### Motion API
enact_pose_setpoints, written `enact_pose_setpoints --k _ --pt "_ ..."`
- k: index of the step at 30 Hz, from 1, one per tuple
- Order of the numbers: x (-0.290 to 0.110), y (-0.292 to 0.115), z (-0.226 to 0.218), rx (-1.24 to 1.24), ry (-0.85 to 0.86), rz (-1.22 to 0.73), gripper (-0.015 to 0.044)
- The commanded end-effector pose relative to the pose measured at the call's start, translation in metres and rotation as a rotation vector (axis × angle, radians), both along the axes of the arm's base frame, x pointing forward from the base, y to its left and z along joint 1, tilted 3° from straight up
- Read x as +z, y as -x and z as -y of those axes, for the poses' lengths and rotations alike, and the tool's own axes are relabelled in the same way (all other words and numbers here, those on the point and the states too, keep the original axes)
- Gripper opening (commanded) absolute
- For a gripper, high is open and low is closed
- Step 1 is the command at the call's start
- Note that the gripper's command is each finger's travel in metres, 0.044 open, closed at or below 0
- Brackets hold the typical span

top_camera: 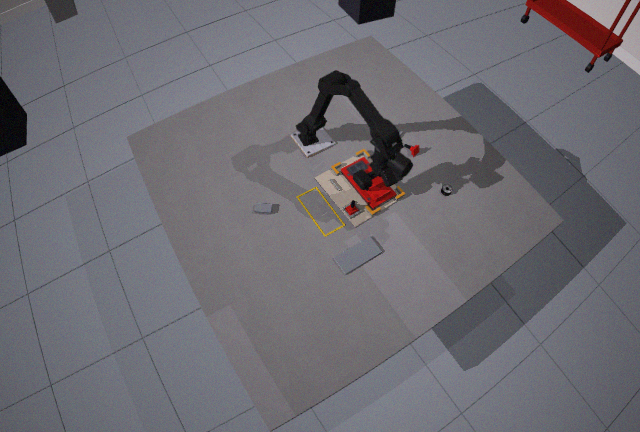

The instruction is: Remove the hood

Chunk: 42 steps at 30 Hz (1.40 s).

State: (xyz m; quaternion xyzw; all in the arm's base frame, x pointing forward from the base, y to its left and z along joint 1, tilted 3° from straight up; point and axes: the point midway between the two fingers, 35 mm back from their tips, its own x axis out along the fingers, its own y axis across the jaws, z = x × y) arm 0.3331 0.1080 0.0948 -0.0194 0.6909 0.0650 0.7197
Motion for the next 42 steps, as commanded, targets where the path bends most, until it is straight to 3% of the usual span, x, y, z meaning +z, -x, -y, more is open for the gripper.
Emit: enact_pose_setpoints --k 1,42 --pt "-0.003 0.001 0.001 -0.001 0.007 -0.004 0.044" --pt "-0.022 0.001 0.0 -0.001 0.006 -0.004 0.044"
